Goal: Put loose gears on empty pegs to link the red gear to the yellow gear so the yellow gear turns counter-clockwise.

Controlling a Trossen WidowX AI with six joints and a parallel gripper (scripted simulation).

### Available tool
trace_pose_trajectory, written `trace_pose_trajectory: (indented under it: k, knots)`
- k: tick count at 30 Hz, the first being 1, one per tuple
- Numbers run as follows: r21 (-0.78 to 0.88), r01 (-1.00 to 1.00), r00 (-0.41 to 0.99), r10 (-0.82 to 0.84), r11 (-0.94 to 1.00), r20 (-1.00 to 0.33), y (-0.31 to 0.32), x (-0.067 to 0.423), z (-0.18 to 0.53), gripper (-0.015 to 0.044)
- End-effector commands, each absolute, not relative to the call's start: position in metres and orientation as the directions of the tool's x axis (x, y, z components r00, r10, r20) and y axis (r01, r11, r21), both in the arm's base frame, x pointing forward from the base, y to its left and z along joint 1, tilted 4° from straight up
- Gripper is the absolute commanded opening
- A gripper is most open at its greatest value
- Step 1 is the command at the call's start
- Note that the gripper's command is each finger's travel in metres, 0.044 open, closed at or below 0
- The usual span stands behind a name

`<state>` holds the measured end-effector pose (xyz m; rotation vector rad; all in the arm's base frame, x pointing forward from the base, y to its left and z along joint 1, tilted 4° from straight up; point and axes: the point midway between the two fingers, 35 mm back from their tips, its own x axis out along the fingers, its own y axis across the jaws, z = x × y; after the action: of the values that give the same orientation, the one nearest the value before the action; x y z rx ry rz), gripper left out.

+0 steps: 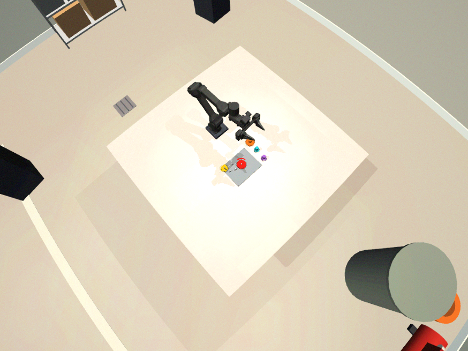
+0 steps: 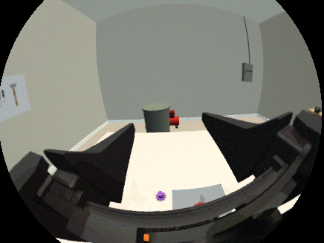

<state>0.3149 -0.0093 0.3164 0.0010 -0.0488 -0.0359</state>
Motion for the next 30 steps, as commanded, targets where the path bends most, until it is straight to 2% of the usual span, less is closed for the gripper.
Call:
trace_pose_trajectory:
  k: [1, 3, 8, 12, 16, 19, 21, 30]
  knots:
    - [0.006, 0.033, 0.999, -0.033, 0.999, 0.037, -0.009, 0.316, 0.314, 0.0426]
    - [0.037, 0.013, 0.998, -0.011, 0.999, -0.062, -0.002, 0.324, 0.295, 0.0440]
    - [0.152, -0.004, 0.900, 0.069, 0.988, -0.431, 0.023, 0.336, 0.222, 0.0440]
    - [0.203, 0.061, 0.689, 0.106, 0.977, -0.717, 0.039, 0.326, 0.162, 0.0440]
    - [0.187, 0.161, 0.388, 0.112, 0.969, -0.915, 0.052, 0.297, 0.114, 0.0440]
    - [0.121, 0.240, 0.120, 0.094, 0.963, -0.988, 0.061, 0.265, 0.091, 0.0440]
    - [0.079, 0.267, 0.009, 0.080, 0.960, -0.997, 0.064, 0.251, 0.085, 0.0440]
    - [0.073, 0.270, -0.005, 0.078, 0.960, -0.997, 0.067, 0.246, 0.085, 0.0440]
